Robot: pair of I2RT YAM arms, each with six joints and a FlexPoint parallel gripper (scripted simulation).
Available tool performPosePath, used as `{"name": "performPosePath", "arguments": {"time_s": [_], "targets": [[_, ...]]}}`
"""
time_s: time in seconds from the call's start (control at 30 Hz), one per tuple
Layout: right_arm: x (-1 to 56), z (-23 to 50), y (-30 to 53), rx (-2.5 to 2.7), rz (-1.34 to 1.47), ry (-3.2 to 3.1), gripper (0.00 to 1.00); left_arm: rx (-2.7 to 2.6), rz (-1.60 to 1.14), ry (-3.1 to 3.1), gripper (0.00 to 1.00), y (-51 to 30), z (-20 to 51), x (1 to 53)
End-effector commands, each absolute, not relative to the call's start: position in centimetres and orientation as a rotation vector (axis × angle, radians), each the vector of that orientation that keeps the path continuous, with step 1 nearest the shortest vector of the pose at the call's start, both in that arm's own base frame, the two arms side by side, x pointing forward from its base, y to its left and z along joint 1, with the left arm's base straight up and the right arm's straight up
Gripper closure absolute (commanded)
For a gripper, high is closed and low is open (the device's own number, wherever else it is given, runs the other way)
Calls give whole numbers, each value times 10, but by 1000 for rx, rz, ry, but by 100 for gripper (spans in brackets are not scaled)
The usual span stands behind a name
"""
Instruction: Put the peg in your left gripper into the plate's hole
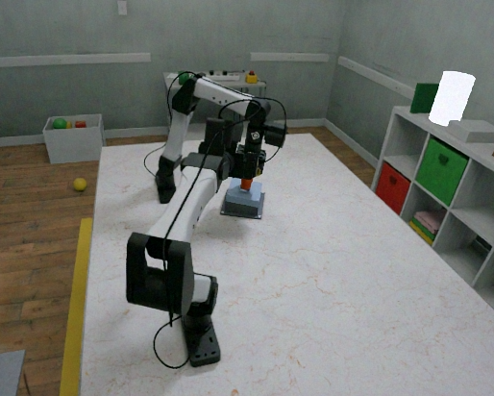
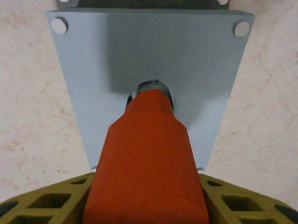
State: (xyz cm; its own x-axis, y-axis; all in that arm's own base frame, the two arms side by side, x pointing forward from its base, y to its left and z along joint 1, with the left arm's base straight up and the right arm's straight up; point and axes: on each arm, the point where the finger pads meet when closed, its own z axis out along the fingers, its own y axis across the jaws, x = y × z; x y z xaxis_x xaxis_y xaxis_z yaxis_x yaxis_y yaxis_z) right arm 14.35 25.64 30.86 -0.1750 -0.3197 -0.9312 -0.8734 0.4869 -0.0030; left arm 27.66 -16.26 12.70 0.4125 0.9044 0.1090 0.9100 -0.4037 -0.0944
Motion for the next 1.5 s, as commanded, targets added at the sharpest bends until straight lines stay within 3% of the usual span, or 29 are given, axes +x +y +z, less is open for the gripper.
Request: {"name": "performPosePath", "arguments": {"time_s": [0.0,1.47], "targets": [[144,317,255,-1001,703,1711,0,-2527,-91,-1636,66,-164,136,282],[144,317,255,-1001,703,1711,0,-2566,-119,-1672,66,-167,121,277]]}}
